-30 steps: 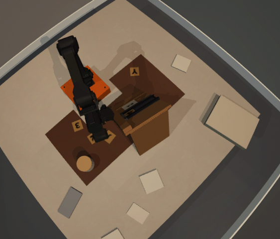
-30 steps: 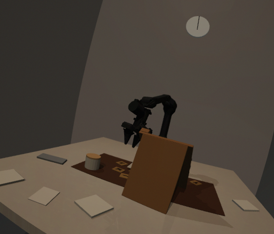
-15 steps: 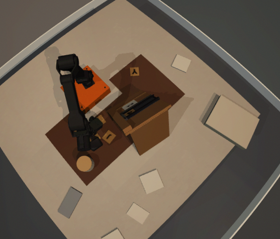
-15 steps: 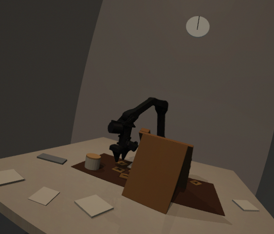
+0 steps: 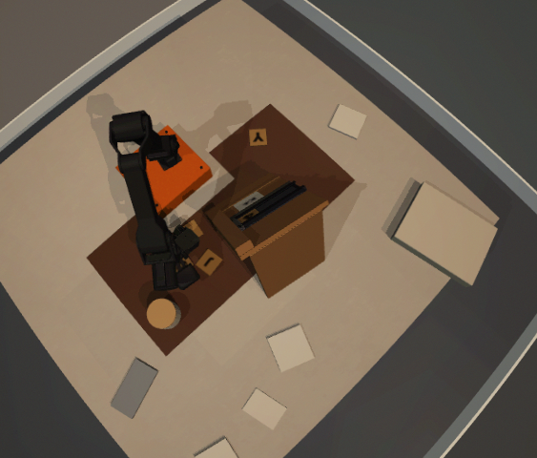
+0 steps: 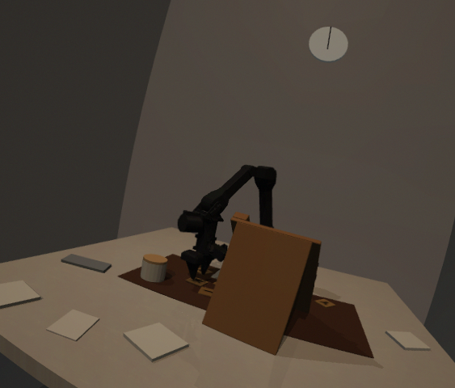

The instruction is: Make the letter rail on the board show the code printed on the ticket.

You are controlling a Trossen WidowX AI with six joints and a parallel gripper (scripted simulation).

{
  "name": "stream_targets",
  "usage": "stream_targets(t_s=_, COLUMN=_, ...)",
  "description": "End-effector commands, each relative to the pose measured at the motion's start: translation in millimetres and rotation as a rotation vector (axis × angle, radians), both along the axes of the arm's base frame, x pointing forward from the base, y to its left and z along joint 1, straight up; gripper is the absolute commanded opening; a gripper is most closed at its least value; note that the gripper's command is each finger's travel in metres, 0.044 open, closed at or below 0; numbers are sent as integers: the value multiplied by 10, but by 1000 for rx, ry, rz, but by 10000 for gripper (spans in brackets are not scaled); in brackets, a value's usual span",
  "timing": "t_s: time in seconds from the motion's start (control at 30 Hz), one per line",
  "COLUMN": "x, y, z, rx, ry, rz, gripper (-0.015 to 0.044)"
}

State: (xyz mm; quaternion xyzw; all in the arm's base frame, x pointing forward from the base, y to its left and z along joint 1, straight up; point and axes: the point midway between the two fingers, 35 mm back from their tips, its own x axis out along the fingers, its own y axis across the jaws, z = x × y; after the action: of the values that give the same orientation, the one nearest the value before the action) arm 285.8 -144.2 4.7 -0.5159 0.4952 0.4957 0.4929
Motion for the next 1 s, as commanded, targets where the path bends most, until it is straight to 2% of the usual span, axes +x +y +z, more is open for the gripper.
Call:
stream_targets(t_s=0.0, x=12, y=3, z=-10, rx=1, ry=-7, rz=2, gripper=340)
stream_targets(t_s=0.87, x=15, y=1, z=-199, rx=1, ry=-7, rz=2, gripper=340)
stream_targets(t_s=0.97, x=15, y=1, z=-199, rx=1, ry=-7, rz=2, gripper=320)
